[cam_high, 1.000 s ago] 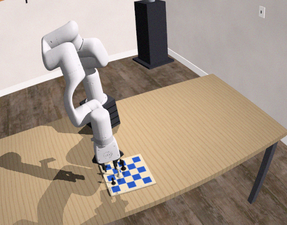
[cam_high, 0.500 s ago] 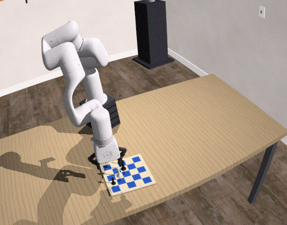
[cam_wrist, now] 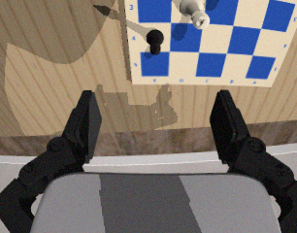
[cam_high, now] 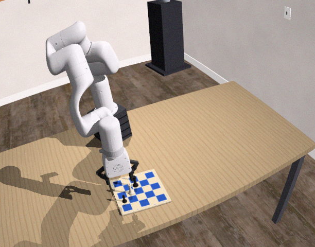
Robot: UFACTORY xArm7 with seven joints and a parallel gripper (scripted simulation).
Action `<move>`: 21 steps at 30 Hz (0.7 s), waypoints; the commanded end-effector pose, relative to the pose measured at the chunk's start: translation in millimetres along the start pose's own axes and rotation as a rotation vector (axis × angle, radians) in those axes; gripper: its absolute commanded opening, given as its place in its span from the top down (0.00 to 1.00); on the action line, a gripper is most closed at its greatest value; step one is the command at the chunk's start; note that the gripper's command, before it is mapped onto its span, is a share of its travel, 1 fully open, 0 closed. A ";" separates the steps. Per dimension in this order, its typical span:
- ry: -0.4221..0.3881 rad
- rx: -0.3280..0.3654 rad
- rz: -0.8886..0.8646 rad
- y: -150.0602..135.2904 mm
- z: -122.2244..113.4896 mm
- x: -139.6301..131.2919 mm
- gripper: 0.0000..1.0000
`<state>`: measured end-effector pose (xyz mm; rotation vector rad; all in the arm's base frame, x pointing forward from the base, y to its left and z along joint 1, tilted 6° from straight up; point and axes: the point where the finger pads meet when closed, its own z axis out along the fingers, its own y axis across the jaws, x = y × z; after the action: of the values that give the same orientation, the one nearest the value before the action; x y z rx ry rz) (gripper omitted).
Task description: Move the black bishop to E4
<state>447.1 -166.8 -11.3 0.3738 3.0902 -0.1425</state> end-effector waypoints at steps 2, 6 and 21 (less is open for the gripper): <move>-0.004 0.000 0.000 0.0 -11.9 -1.4 0.00; -0.004 0.000 0.000 0.0 -29.1 -1.4 0.00; -0.004 0.000 0.000 0.0 -63.0 -1.2 0.00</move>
<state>445.8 -161.1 46.9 0.3739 3.0910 -0.1424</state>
